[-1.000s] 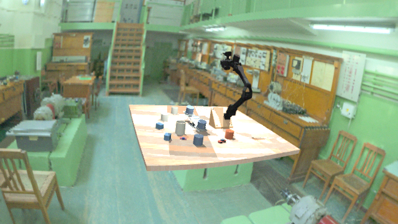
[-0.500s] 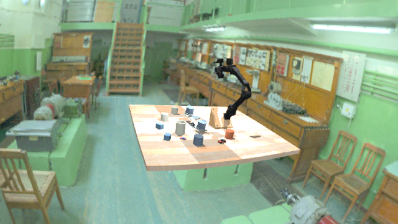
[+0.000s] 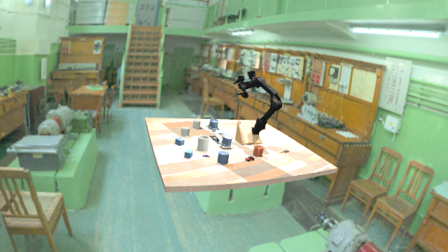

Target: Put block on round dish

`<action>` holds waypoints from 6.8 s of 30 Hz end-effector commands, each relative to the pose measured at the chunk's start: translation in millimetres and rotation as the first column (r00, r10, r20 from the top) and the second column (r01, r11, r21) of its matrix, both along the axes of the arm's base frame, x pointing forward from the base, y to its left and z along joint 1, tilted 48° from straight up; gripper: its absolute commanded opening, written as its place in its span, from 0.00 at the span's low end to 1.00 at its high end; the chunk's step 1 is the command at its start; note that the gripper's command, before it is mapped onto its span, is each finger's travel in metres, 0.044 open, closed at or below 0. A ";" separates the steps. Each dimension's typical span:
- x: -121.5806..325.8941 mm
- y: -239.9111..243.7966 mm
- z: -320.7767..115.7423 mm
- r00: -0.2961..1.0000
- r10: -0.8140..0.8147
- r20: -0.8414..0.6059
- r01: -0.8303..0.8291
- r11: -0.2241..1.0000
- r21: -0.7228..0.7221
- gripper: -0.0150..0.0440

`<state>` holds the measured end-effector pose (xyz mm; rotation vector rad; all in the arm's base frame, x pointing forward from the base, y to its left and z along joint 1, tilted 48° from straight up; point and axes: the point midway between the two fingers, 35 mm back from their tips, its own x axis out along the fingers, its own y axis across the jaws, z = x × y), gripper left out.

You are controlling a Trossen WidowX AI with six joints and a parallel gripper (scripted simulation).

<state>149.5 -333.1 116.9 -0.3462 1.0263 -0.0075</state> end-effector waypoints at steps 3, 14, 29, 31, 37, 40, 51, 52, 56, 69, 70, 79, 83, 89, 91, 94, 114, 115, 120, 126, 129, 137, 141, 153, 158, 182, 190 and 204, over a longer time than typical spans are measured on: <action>11.5 34.5 -17.8 0.999 -0.006 0.053 -0.004 0.982 0.189 1.00; 28.1 98.8 -34.6 0.991 -0.067 0.115 -0.004 0.851 0.525 1.00; 41.6 175.1 -32.8 0.975 -0.208 0.078 0.034 0.487 0.873 1.00; 42.8 183.0 -31.1 0.972 -0.225 0.062 0.042 0.431 0.901 1.00; 43.2 185.7 -30.5 0.971 -0.231 0.056 0.045 0.410 0.911 1.00; 45.7 187.4 -30.2 0.972 -0.231 0.033 0.062 0.395 0.917 1.00; 75.9 210.9 -25.5 0.938 -0.213 -0.273 0.316 0.204 0.927 1.00; 78.5 213.3 -24.9 0.929 -0.211 -0.304 0.343 0.186 0.921 1.00; 88.8 223.2 -22.4 0.884 -0.199 -0.424 0.451 0.119 0.885 1.00; 119.8 262.6 -13.4 0.625 -0.158 -0.765 0.768 -0.050 0.638 1.00; 121.9 266.0 -12.7 0.599 -0.155 -0.786 0.788 -0.061 0.613 1.00; 139.2 299.6 -5.8 0.343 -0.147 -0.928 0.921 -0.141 0.363 1.00; 145.7 316.0 -2.6 0.220 -0.151 -0.964 0.954 -0.174 0.245 1.00; 152.9 341.6 2.5 0.028 -0.165 -0.986 0.972 -0.227 0.066 1.00; 154.7 350.3 4.3 -0.037 -0.171 -0.985 0.969 -0.247 0.007 1.00; 156.4 360.2 6.4 -0.110 -0.178 -0.978 0.960 -0.272 -0.059 1.00; 157.3 379.9 -10.7 -0.113 -0.179 -0.977 0.960 -0.273 -0.061 1.00; 157.4 381.1 -11.8 -0.113 -0.180 -0.977 0.960 -0.273 -0.061 1.00; 157.7 387.0 -17.3 -0.113 -0.180 -0.977 0.960 -0.273 -0.061 1.00; 157.9 394.2 -23.8 -0.113 -0.180 -0.977 0.960 -0.274 -0.061 1.00; 157.8 397.8 -26.9 -0.113 -0.179 -0.977 0.960 -0.274 -0.061 1.00; 157.2 407.5 -35.2 -0.114 -0.178 -0.977 0.960 -0.274 -0.062 1.00; 156.7 412.4 -39.3 -0.114 -0.177 -0.978 0.960 -0.274 -0.062 1.00; 155.9 417.8 -43.6 -0.114 -0.175 -0.978 0.960 -0.274 -0.063 0.83; 155.9 417.8 -43.6 -0.114 -0.175 -0.978 0.960 -0.274 -0.063 0.78; 161.0 397.7 -28.0 -0.111 -0.183 -0.977 0.958 -0.283 -0.056 0.25; 162.3 389.8 -21.6 -0.110 -0.185 -0.977 0.957 -0.286 -0.054 0.25; 163.6 376.0 -10.0 -0.109 -0.188 -0.976 0.955 -0.291 -0.051 0.25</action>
